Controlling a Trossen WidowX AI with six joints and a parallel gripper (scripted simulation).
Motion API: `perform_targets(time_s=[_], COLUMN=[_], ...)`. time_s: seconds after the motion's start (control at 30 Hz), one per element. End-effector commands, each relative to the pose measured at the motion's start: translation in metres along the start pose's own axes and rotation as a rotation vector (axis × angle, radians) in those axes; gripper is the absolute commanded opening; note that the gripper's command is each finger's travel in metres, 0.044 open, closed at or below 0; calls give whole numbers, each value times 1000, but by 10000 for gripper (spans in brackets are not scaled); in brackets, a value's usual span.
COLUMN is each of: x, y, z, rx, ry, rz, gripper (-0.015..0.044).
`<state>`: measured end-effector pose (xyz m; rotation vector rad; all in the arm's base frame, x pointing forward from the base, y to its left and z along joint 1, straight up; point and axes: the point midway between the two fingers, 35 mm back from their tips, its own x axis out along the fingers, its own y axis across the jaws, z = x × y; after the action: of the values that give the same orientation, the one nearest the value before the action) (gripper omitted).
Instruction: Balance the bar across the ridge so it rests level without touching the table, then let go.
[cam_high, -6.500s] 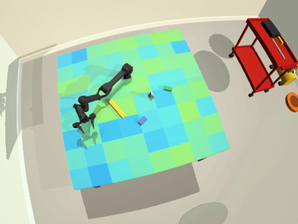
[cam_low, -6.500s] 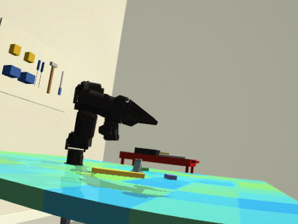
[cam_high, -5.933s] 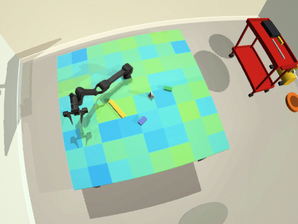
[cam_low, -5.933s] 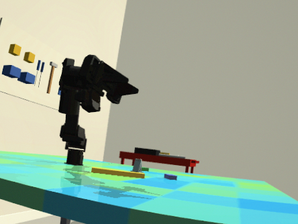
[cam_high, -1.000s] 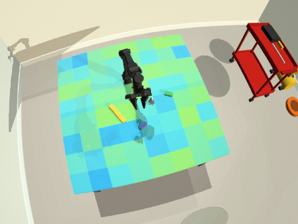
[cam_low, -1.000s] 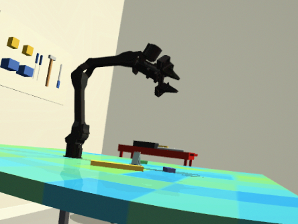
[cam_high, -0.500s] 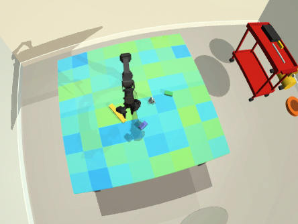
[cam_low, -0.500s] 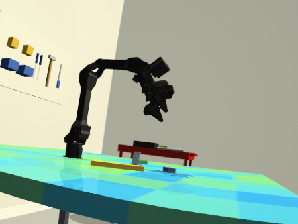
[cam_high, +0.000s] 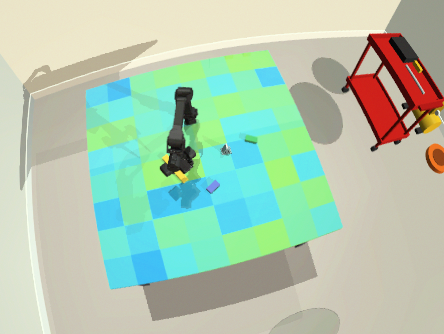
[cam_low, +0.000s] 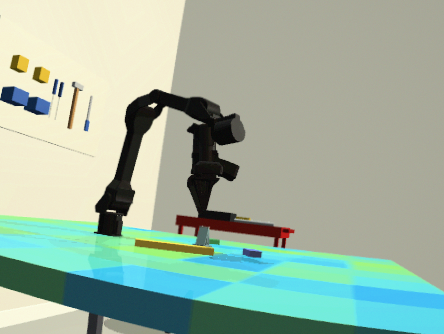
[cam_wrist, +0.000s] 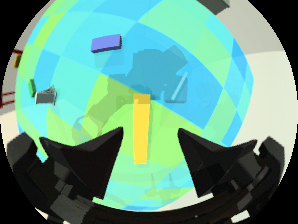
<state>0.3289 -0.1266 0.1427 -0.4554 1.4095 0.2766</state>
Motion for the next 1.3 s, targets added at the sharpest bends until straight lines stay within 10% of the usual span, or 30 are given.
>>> perform_targets(time_s=[0.0, 1.27], x=[18, 90], y=[5, 14], z=[-22, -31], rx=[19, 23], ry=[68, 80], rz=[101, 119], gripper=[315, 315])
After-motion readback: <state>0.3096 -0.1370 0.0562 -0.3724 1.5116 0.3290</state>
